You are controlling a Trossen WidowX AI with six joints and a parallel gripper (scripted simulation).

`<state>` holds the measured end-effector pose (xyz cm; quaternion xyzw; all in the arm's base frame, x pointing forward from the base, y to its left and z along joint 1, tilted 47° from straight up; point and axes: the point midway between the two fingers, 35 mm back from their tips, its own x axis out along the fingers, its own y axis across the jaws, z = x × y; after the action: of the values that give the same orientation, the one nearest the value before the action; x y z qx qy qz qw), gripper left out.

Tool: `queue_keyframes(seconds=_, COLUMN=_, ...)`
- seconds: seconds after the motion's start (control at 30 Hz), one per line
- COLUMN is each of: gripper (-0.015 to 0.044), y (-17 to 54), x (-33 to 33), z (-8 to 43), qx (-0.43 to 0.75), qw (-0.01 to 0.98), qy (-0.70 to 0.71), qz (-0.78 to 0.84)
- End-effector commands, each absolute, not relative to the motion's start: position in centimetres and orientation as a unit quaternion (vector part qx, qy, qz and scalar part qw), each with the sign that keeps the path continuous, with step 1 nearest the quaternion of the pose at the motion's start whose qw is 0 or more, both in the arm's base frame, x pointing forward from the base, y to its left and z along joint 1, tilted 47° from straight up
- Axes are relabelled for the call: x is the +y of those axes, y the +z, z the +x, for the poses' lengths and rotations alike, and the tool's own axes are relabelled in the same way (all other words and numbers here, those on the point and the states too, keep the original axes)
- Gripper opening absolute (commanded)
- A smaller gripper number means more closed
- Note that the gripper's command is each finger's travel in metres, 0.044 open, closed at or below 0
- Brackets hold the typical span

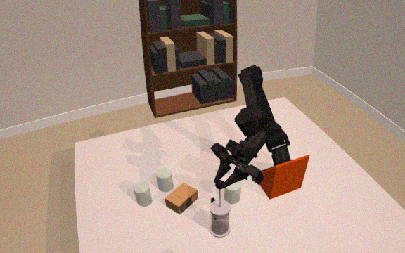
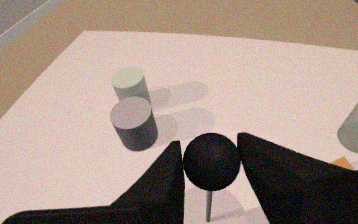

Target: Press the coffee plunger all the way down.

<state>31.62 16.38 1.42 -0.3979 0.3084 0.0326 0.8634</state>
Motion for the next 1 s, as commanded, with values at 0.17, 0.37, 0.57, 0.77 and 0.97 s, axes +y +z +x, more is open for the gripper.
queue_keyframes(seconds=0.17, gripper=0.0116, y=-0.7, x=14.5, z=31.4, qx=0.323, qw=0.856, qy=0.031, qz=-0.403)
queue_keyframes(seconds=0.37, gripper=0.0116, y=-1.4, x=13.9, z=31.5, qx=0.323, qw=0.855, qy=0.031, qz=-0.403)
queue_keyframes(seconds=0.57, gripper=0.0116, y=-2.2, x=13.2, z=31.5, qx=0.323, qw=0.855, qy=0.031, qz=-0.403)
queue_keyframes(seconds=0.77, gripper=0.0116, y=-2.9, x=12.5, z=31.6, qx=0.323, qw=0.855, qy=0.031, qz=-0.404)
queue_keyframes(seconds=0.97, gripper=0.0116, y=-3.6, x=11.8, z=31.7, qx=0.323, qw=0.855, qy=0.031, qz=-0.404)
